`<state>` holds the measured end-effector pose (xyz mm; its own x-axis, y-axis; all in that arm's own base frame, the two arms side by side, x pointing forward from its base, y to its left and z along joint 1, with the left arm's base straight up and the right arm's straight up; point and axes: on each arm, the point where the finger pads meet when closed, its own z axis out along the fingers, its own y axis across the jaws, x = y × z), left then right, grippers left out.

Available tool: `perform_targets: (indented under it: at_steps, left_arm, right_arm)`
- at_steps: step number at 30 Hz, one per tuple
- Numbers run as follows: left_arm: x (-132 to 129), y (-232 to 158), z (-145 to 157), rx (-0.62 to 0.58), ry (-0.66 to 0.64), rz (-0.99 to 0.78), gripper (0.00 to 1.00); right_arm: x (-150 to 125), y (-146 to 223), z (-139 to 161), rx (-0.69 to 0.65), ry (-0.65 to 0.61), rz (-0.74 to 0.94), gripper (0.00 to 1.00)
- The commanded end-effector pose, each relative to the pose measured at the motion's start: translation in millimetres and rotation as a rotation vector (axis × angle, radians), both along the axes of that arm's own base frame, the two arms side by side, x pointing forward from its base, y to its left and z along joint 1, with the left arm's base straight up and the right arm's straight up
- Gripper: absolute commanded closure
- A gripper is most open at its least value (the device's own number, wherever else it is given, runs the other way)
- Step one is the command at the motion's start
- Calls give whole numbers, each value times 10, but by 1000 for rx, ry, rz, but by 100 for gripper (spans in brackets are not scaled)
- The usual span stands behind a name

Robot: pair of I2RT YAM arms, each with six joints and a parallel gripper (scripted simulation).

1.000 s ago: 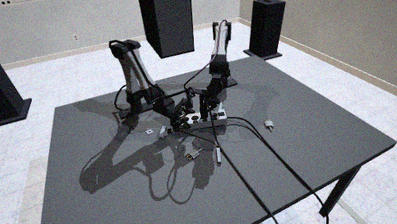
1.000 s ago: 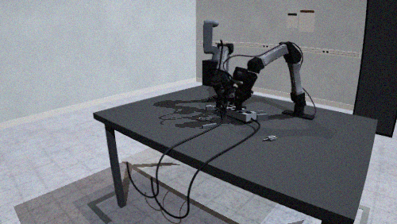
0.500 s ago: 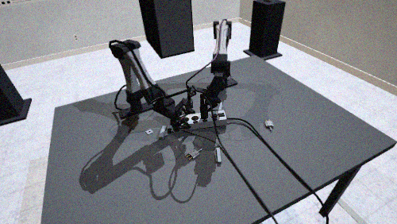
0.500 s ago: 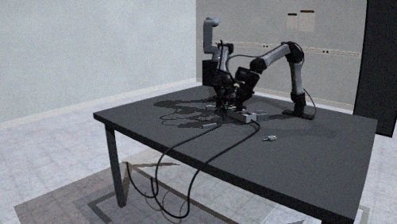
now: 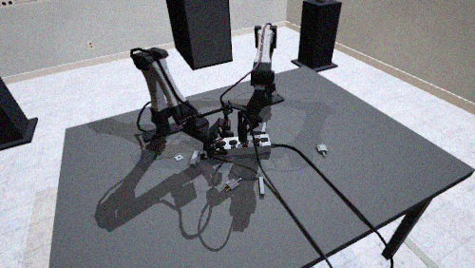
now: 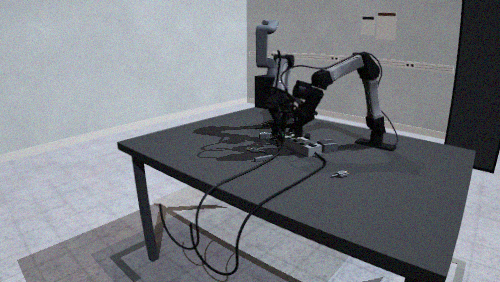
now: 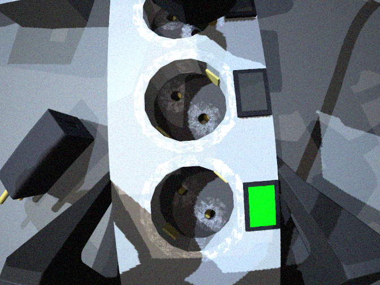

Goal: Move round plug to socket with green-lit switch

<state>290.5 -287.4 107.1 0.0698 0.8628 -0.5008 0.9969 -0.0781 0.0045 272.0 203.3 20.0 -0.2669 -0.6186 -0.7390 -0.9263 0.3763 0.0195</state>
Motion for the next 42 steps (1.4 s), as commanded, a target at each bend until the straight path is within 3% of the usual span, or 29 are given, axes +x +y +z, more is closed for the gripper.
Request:
perform_targets:
  at_steps: [1, 4, 11, 12, 14, 15, 16, 19, 23, 27, 32, 38, 42]
  left_arm:
    - [26, -16, 25, 2, 10, 8, 67]
    - [32, -19, 207, -8, -5, 9, 67]
    - [13, -13, 660, -17, -17, 5, 67]
    - [13, -13, 660, -17, -17, 5, 67]
    - [13, -13, 660, -17, -17, 5, 67]
    - [13, -13, 660, -17, -17, 5, 67]
    - [13, -13, 663, -17, -17, 5, 67]
    - [12, -13, 677, -16, -16, 5, 67]
    - [12, -13, 677, -16, -16, 5, 67]
    - [12, -13, 677, -16, -16, 5, 67]
    - [12, -13, 677, -16, -16, 5, 67]
    - [12, -13, 677, -16, -16, 5, 67]
    - [12, -13, 677, -16, -16, 5, 67]
  right_arm:
    - [69, 34, 112, 26, -31, 1, 27]
    - [147, 78, 248, 55, -71, 4, 27]
    - [150, 80, 253, 57, -73, 5, 27]
    - [150, 80, 253, 57, -73, 5, 16]
    - [150, 80, 253, 57, -73, 5, 16]
    - [150, 80, 253, 57, -73, 5, 5]
    - [109, 41, 233, 51, -62, 7, 0]
    - [-33, -121, 230, 37, -32, 14, 0]
    - [74, -147, 518, 54, -91, 14, 0]
    - [-1, -355, 767, 55, -106, 14, 0]
    - [-75, -483, 871, 49, -94, 13, 0]
    - [64, -747, 1228, 3, -122, -143, 0]
    - [7, -794, 1585, -26, -111, -256, 0]
